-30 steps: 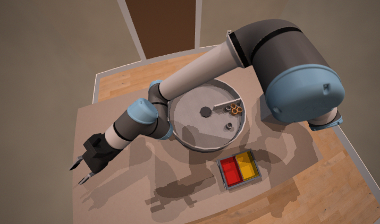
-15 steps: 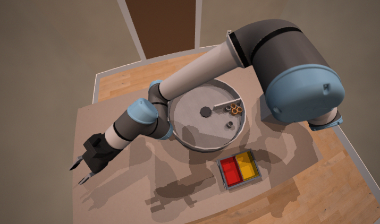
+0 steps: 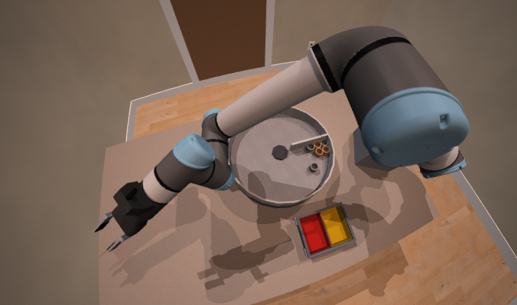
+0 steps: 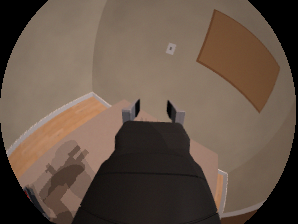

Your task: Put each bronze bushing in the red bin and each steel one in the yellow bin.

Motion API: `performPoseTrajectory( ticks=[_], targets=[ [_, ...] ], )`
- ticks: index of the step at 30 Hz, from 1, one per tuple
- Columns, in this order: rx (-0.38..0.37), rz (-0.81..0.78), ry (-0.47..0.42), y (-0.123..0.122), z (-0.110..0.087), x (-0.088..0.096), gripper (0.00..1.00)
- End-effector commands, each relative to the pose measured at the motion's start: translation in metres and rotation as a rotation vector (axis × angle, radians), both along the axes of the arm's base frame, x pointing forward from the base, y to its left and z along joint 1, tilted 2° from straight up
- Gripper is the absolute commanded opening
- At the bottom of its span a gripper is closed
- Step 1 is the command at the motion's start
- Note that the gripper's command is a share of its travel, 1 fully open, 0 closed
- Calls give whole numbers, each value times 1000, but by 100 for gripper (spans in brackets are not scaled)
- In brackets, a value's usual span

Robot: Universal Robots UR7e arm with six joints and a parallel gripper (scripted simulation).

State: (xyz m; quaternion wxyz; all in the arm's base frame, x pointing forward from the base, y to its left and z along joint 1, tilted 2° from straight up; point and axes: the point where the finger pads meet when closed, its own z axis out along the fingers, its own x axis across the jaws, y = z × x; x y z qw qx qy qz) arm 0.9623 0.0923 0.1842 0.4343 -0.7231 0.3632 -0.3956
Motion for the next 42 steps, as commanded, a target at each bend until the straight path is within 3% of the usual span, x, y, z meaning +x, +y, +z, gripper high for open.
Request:
performPoseTrajectory(
  ticks=[1, 42],
  targets=[
    [0, 0, -2, 0, 2, 0, 100],
    [0, 0, -2, 0, 2, 0, 100]
  ],
)
